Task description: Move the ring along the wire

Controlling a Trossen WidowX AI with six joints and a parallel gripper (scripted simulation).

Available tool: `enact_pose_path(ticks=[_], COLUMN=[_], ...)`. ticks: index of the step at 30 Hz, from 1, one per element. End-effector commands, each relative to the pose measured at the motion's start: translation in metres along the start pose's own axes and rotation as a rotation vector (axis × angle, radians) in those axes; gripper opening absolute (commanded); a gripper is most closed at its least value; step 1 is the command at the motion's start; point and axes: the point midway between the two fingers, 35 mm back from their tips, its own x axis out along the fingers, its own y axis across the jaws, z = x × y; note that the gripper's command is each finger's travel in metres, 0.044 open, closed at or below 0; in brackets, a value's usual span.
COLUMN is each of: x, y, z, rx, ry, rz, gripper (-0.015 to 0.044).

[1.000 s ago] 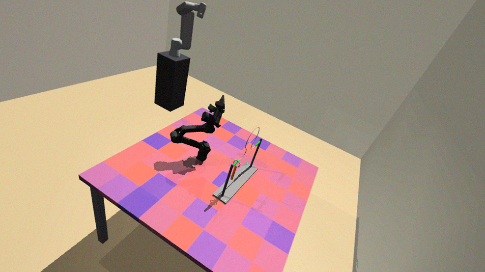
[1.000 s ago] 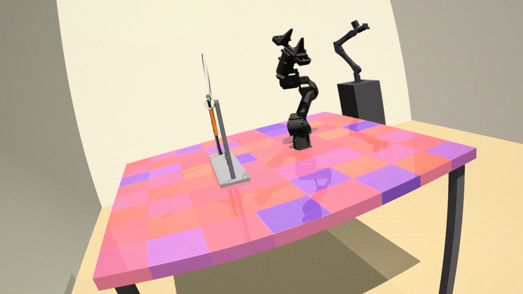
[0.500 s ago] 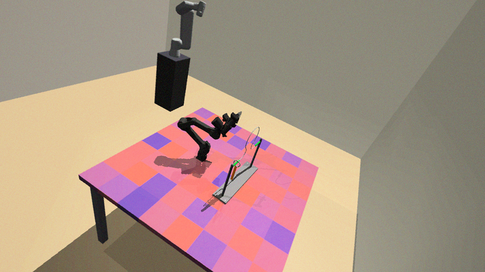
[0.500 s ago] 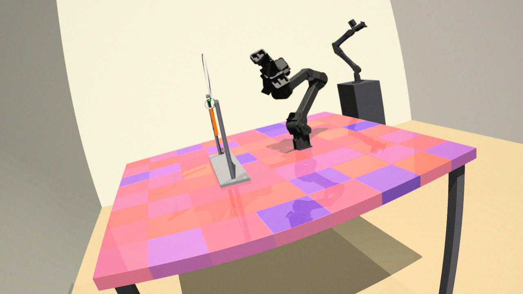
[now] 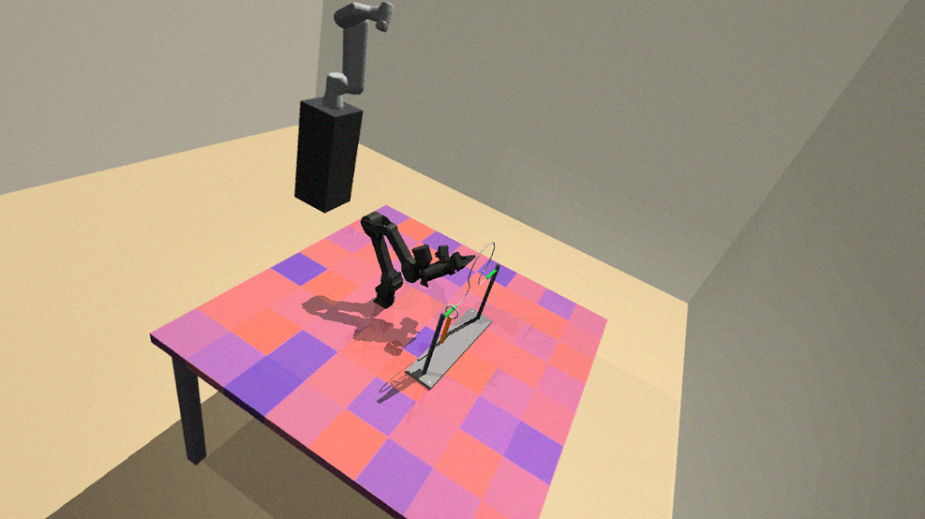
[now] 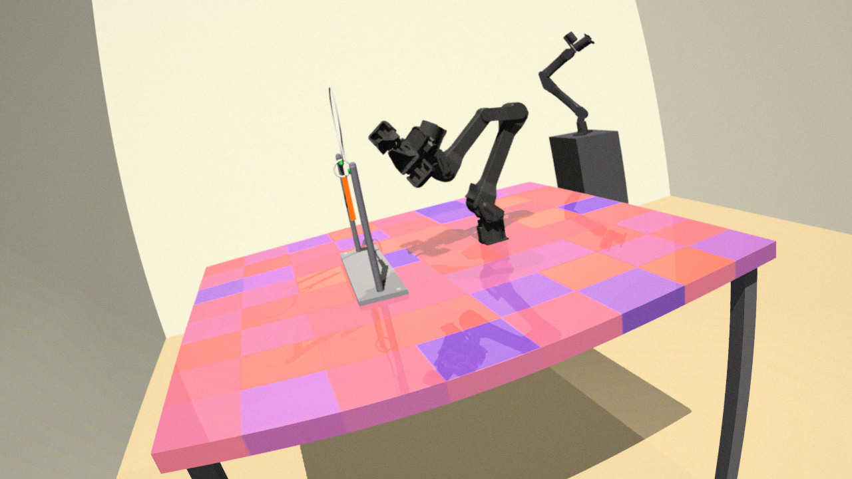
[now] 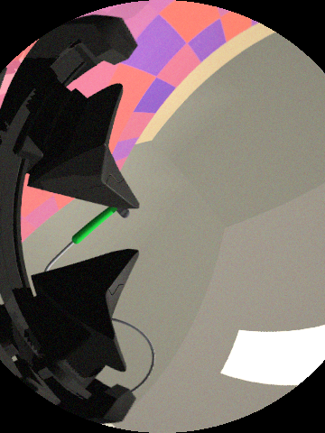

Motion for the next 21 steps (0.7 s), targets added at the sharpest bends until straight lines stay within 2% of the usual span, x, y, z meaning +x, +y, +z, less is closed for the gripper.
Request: enact_pose_path(ticks=[1, 11, 21], x=[-0.018, -0.085, -0.164], y=[-0.001, -0.01, -0.008], z=[-0.036, -0.111, -0.154], rx=[0.063, 0.223, 0.411], ry=[0.111, 0.373, 0.575], rz=[-0.018, -0.133, -0.31], gripper=[0.016, 0.016, 0.016])
